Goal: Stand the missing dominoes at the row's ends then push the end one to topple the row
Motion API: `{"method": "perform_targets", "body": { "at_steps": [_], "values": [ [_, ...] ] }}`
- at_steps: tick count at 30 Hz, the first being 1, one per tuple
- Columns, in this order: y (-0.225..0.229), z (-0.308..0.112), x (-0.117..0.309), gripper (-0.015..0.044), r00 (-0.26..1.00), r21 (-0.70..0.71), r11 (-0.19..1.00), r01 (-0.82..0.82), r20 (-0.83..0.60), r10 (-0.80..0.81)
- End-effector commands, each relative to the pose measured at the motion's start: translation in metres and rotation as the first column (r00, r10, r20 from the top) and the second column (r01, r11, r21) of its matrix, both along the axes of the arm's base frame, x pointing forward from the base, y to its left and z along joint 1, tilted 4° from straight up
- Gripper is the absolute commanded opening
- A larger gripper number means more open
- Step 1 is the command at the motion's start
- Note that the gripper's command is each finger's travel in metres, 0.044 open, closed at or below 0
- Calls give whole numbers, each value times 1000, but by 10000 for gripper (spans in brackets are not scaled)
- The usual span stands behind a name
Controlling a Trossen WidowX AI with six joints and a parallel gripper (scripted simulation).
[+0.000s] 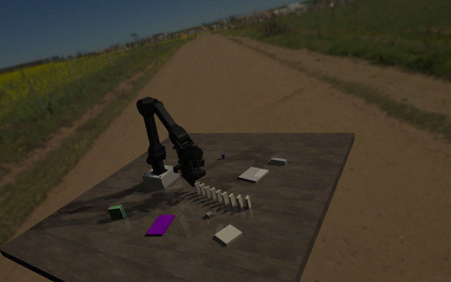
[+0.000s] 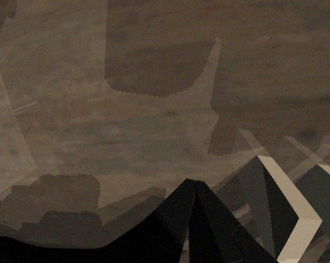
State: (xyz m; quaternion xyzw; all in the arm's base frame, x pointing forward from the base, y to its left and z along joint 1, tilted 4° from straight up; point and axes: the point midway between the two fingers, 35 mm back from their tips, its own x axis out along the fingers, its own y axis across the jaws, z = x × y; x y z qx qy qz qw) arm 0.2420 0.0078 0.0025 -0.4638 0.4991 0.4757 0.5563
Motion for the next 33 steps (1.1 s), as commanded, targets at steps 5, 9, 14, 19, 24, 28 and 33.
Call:
{"method": "perform_targets", "body": {
  "at_steps": [5,9,14,19,24,28,33],
  "values": [
    [0,-2,11,0,1000,5,1000,5,-4,-5],
    [-1,-2,18,0,1000,5,1000,5,-3,-5],
    [-1,-1,26,0,1000,5,1000,5,-3,-5],
    [-2,-1,34,0,1000,4,1000,5,-2,-5],
    [-1,14,34,0,1000,-17,1000,-26,2,26],
    [-3,37,43,0,1000,-16,999,-28,-1,28],
    [-8,59,53,0,1000,4,1000,5,0,-5]
  ]
}}
